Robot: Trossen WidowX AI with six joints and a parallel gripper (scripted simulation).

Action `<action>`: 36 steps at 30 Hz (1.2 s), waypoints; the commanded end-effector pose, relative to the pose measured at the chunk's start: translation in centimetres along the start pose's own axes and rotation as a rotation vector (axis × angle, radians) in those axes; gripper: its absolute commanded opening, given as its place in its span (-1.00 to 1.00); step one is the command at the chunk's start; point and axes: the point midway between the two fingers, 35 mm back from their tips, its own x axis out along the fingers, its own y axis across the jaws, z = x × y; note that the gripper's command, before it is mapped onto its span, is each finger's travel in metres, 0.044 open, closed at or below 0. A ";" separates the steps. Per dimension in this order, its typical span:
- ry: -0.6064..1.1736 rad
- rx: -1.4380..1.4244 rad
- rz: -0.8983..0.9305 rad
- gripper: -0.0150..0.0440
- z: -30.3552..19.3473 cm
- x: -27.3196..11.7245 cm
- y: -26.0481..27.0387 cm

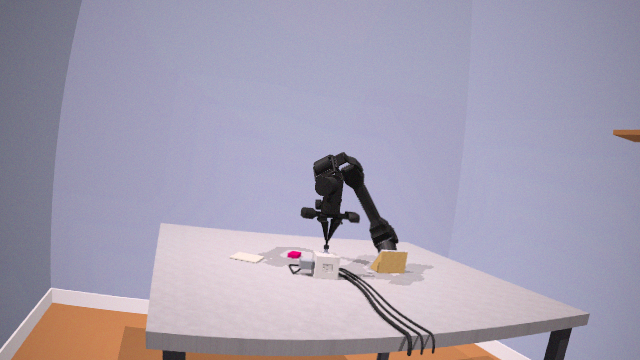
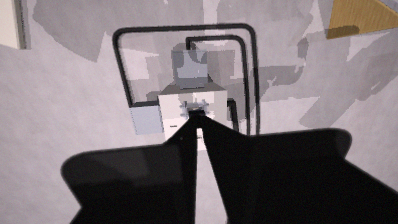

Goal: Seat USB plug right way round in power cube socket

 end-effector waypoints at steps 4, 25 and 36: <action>-0.003 -0.004 0.005 -0.49 0.0 0.1 0.1; -0.003 -0.004 0.005 -0.49 0.0 0.4 0.1; -0.003 -0.004 0.005 -0.49 0.0 0.5 0.1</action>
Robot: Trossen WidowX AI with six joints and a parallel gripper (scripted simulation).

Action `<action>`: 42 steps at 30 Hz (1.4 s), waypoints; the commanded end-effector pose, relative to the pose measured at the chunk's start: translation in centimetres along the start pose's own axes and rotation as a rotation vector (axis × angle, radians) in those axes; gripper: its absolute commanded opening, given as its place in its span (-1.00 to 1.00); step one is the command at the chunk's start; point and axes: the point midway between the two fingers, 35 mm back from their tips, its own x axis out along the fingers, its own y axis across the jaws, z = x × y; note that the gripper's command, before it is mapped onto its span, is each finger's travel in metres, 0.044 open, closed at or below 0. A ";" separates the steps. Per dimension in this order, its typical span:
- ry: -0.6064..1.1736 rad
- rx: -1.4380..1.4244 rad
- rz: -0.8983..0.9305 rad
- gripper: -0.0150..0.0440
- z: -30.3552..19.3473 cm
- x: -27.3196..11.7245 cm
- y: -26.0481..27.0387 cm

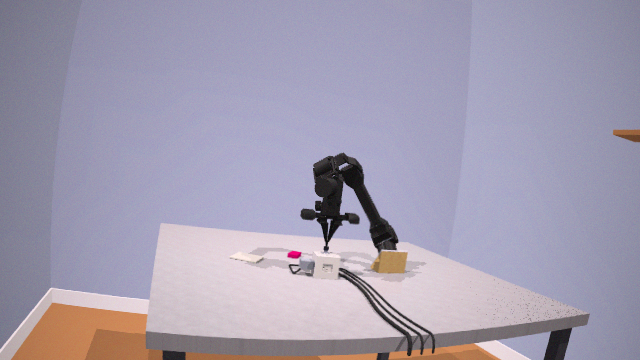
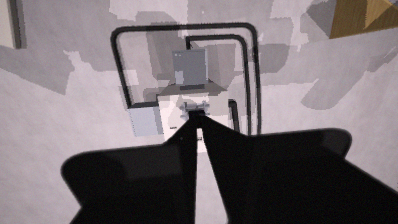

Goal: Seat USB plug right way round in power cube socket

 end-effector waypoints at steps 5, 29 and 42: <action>-0.003 -0.004 0.005 -0.49 0.0 0.1 0.1; -0.003 -0.004 0.005 -0.49 0.0 0.4 0.1; -0.003 -0.004 0.005 -0.49 0.0 0.6 0.1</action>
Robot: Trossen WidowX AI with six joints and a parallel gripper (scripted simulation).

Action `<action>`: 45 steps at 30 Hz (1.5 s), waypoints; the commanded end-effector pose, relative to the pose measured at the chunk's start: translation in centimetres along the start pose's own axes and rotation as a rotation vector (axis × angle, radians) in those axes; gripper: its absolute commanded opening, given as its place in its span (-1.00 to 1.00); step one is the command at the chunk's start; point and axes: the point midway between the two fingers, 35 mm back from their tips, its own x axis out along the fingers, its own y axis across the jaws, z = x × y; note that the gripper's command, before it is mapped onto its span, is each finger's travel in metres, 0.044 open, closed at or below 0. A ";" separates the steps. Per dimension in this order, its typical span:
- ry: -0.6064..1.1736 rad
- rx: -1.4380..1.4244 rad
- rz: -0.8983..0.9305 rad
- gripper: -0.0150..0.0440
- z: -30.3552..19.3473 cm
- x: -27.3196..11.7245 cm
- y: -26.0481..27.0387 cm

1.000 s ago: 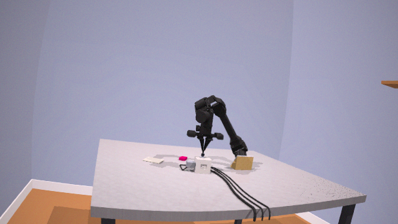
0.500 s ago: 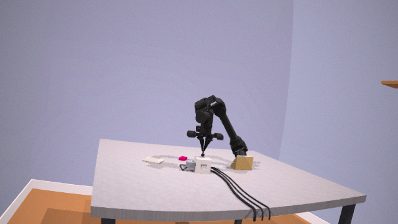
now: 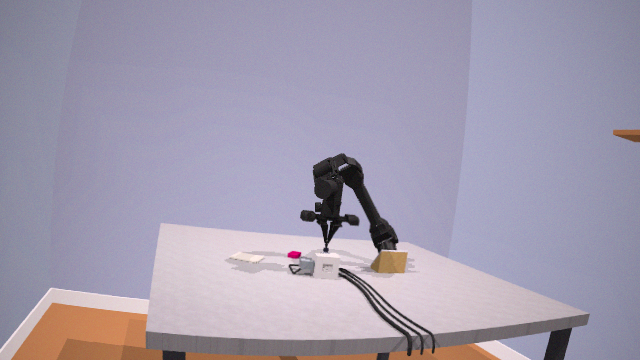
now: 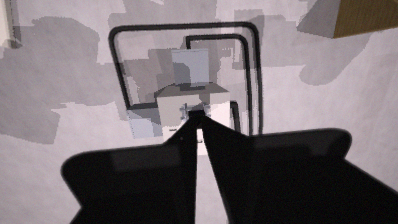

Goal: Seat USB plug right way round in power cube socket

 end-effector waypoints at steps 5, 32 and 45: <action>-0.003 -0.004 0.005 -0.49 0.0 0.1 0.0; -0.003 -0.004 0.005 -0.49 0.0 0.5 0.1; -0.003 -0.004 0.005 -0.49 0.0 0.6 0.1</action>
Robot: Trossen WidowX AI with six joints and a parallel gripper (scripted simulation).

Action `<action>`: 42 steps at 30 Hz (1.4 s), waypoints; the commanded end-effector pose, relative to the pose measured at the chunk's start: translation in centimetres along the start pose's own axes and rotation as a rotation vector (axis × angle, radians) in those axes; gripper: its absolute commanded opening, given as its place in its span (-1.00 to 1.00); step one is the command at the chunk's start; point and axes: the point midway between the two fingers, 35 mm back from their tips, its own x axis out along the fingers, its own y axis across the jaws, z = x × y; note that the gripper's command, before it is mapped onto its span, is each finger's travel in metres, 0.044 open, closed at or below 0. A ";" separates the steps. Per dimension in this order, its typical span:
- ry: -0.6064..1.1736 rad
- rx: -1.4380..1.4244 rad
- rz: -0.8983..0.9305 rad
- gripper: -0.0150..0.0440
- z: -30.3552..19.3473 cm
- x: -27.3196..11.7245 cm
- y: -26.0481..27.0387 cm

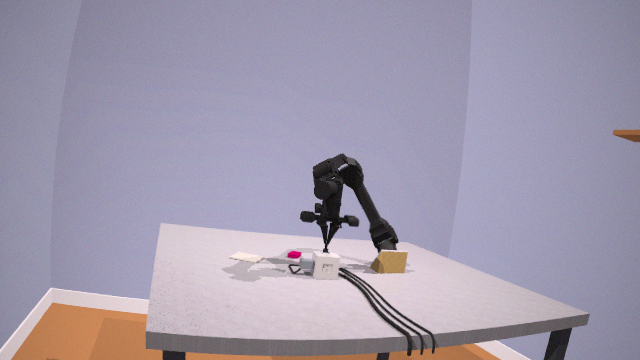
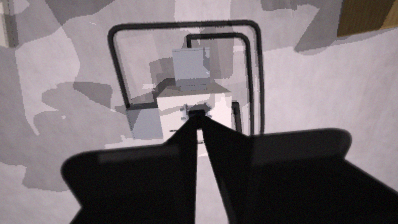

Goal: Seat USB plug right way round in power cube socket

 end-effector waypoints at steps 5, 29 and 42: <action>-0.005 -0.004 0.002 -0.49 0.1 0.3 0.0; -0.005 -0.004 0.002 -0.49 0.1 0.3 0.0; 0.001 -0.001 0.003 -0.17 -0.1 0.0 0.0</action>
